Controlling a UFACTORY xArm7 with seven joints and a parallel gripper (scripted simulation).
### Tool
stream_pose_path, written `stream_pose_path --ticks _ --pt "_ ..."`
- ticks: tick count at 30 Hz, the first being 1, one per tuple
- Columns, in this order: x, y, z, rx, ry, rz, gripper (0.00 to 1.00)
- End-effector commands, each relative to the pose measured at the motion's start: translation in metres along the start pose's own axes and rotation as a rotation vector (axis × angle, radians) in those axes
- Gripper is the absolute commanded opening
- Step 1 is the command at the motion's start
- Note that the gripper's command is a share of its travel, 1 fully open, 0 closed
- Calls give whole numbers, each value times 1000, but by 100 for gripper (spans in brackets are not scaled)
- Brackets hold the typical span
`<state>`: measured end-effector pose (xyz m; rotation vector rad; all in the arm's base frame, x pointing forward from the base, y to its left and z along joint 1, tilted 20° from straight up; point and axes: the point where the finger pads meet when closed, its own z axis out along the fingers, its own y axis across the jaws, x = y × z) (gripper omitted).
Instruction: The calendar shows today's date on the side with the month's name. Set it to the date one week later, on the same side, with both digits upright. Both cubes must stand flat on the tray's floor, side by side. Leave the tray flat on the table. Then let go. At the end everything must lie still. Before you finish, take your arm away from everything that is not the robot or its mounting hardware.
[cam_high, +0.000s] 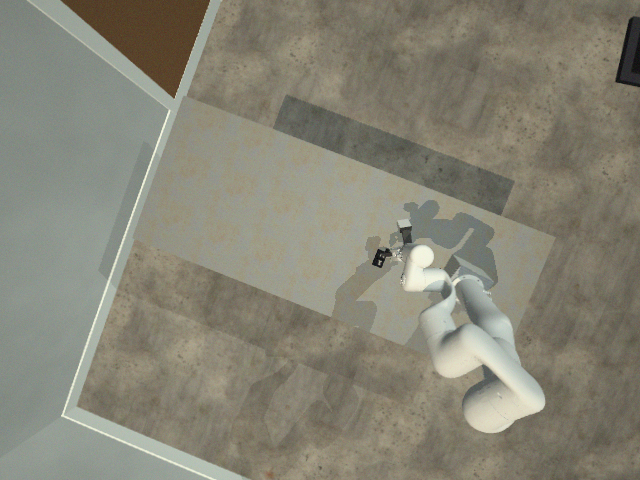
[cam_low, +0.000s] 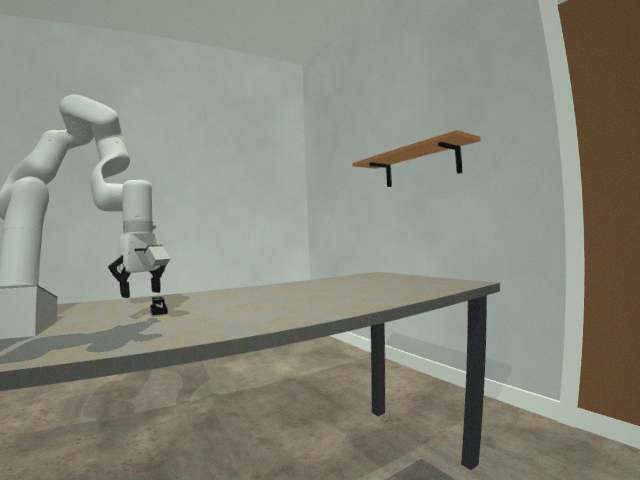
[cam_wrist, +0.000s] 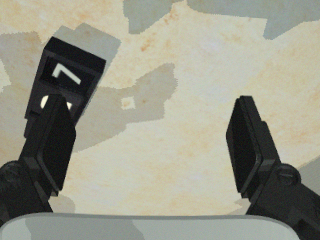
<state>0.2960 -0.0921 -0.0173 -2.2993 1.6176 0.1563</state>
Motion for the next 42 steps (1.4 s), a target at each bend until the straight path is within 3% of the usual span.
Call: stream_pose_path --ticks 1,10,22,42 --pt "1 -1 -1 2 2 1 100" --pt "1 -1 -3 2 2 0 100" --pt "1 -1 -23 25 -8 -3 100" --pt "1 -1 -26 28 -10 -9 100"
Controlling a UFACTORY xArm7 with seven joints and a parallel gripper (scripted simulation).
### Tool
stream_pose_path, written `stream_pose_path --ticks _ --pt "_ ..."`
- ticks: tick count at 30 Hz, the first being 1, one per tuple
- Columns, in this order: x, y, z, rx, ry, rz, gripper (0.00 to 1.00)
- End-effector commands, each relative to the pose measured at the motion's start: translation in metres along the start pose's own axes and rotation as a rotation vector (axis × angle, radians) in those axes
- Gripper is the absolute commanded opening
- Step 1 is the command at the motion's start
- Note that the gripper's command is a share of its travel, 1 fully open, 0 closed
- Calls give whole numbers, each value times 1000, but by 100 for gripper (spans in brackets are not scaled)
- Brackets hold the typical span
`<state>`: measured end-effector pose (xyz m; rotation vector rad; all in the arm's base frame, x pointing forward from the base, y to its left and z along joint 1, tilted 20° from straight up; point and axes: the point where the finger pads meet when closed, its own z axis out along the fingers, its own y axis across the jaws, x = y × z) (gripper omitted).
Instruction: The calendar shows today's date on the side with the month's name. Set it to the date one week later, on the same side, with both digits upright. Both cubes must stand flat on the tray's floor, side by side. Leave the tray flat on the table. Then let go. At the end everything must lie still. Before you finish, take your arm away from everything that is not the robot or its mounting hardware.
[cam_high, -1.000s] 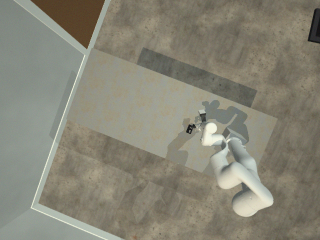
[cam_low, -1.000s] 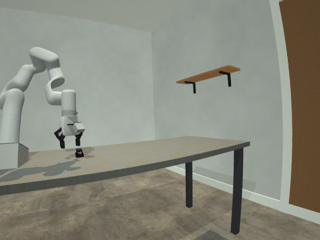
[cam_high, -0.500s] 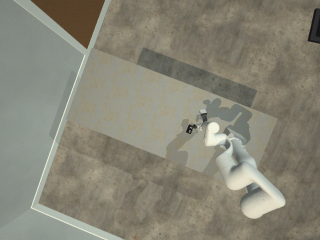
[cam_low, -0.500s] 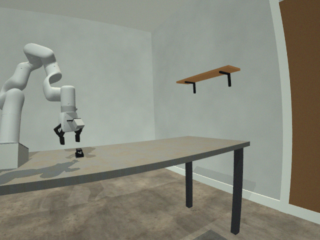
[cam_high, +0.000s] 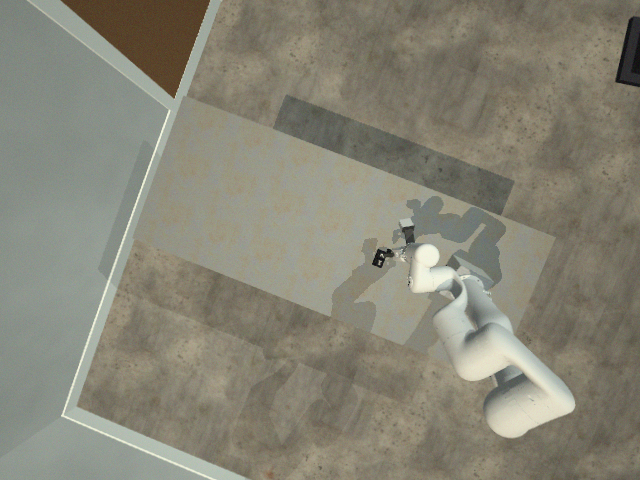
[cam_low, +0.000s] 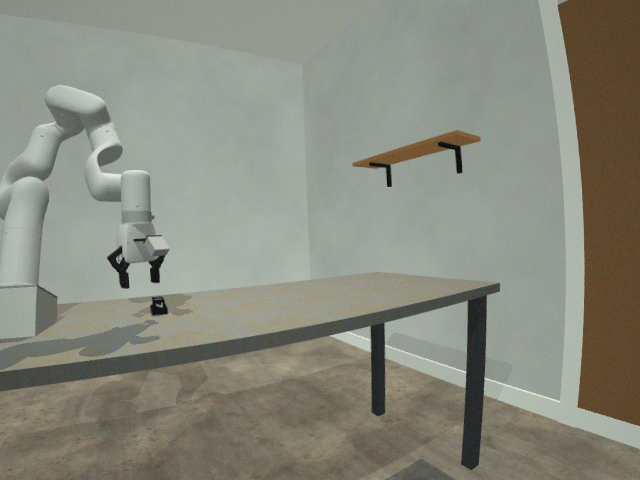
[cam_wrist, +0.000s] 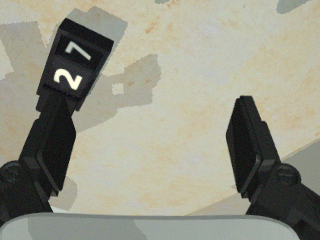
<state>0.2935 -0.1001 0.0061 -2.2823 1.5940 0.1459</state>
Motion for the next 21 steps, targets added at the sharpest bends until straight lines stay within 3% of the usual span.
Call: stream_pose_path --ticks 1,16,21 --pt "1 -1 -1 2 2 0 100" --pt "1 -2 -1 2 1 -92 100" --pt "0 -3 -1 1 -1 -203 100"
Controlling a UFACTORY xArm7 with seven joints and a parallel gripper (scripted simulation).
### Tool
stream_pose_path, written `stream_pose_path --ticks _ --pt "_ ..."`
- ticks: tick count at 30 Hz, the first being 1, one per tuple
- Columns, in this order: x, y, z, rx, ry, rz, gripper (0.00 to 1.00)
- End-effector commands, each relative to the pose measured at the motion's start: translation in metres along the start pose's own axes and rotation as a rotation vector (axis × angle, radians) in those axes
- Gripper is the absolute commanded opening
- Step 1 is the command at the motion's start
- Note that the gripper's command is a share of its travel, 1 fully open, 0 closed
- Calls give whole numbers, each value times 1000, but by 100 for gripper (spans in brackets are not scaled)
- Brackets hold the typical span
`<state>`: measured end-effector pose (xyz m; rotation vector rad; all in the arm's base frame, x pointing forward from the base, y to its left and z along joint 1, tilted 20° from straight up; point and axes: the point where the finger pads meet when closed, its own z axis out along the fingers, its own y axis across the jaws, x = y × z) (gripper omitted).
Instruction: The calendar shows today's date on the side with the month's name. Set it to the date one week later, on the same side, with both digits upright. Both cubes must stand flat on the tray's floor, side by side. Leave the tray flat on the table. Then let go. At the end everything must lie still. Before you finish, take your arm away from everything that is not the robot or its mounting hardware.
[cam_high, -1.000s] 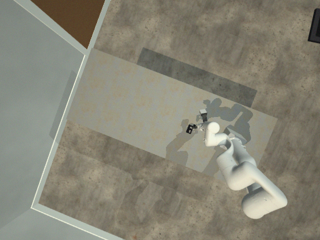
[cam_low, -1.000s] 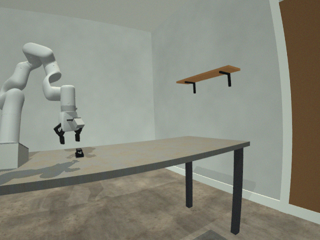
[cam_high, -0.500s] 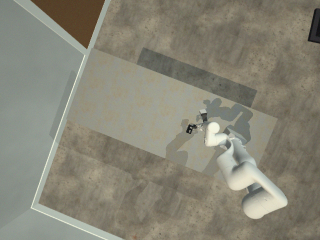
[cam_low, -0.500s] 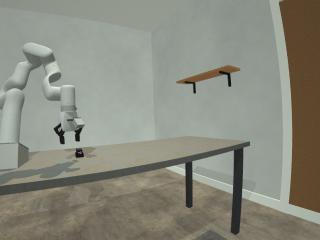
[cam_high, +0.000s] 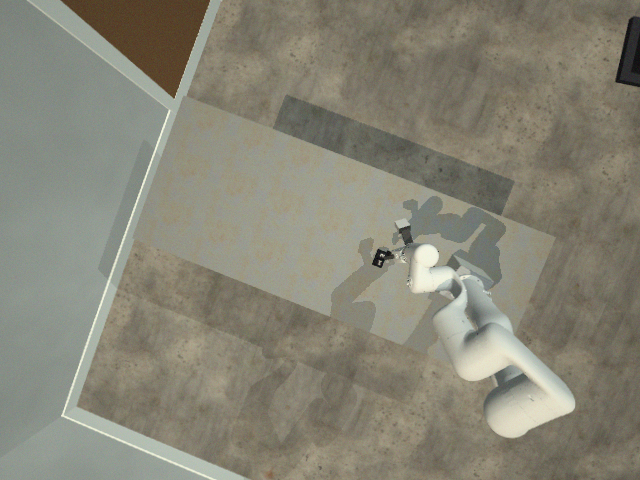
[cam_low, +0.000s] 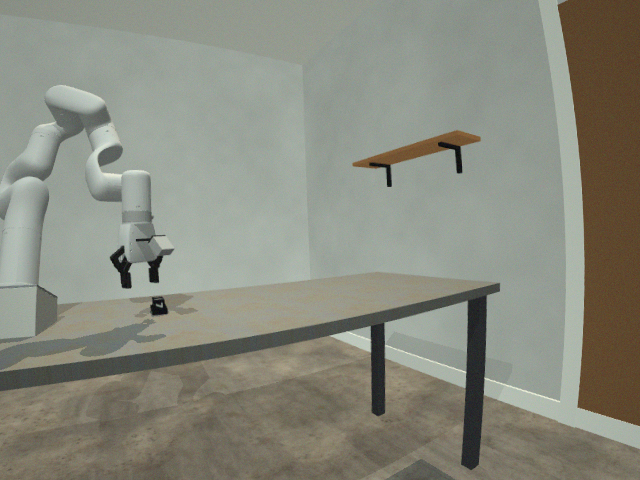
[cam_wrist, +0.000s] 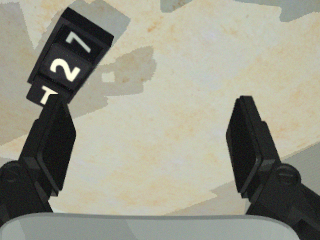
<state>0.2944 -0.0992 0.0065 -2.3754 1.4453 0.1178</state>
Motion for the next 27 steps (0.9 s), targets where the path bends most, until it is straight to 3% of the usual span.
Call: stream_pose_path --ticks 1,27 --pt "1 -2 -1 3 0 -106 100" --pt "-2 -10 0 5 -11 -939 100"
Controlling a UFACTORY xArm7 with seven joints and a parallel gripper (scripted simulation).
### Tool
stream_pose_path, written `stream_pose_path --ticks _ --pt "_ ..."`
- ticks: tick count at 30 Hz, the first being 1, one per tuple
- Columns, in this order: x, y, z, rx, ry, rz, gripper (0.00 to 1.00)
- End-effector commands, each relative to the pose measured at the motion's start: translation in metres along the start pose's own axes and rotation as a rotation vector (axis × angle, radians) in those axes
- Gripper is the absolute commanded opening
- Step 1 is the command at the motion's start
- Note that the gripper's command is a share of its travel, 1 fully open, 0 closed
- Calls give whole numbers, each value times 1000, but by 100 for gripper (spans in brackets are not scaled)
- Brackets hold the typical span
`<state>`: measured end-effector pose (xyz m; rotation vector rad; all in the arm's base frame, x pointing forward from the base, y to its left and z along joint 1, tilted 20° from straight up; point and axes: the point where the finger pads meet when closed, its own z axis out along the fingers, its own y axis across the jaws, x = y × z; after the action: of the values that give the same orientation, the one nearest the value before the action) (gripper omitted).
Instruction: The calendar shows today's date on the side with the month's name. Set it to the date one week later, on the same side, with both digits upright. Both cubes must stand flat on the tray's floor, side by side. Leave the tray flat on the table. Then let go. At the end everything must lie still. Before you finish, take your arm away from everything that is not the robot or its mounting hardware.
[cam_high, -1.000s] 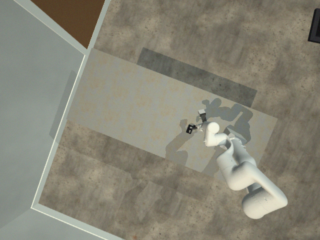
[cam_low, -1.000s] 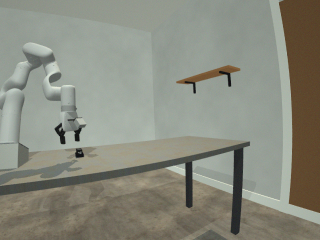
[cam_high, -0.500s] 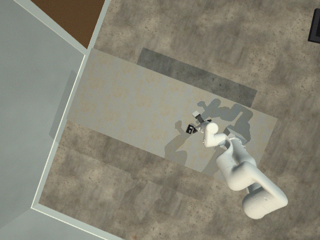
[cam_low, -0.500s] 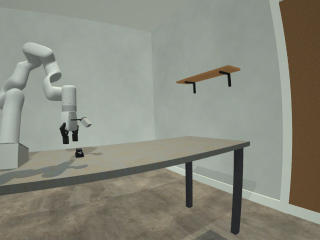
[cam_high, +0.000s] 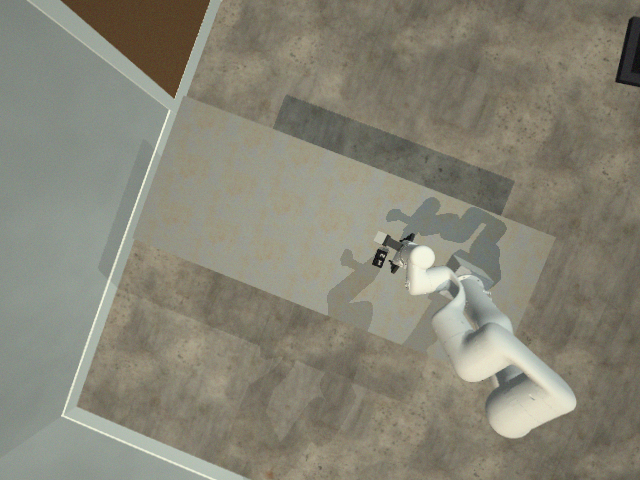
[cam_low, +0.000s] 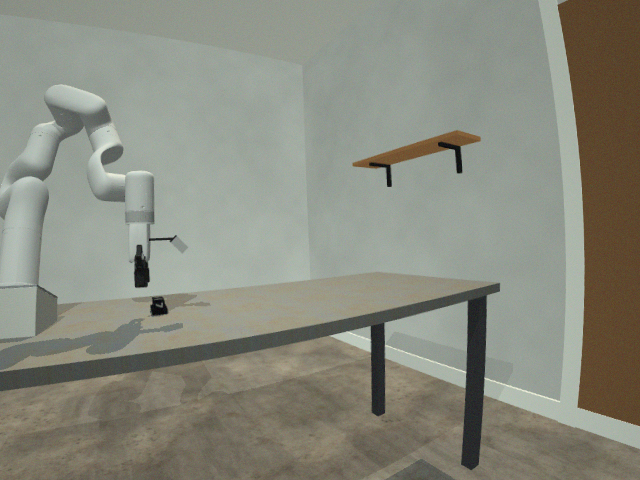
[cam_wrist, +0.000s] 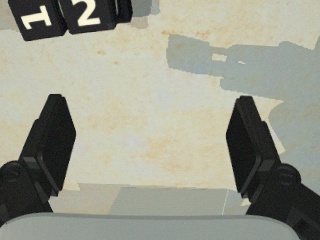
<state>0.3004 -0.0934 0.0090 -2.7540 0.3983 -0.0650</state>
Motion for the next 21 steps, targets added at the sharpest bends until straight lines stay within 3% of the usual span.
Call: stream_pose_path --ticks 1,16,19,21 --pt "2 -1 -1 14 9 -136 100" --pt "5 -5 -1 15 9 -634 100" --pt "5 -6 -1 15 9 -649 100" --pt "6 -7 -2 15 9 -780 100"
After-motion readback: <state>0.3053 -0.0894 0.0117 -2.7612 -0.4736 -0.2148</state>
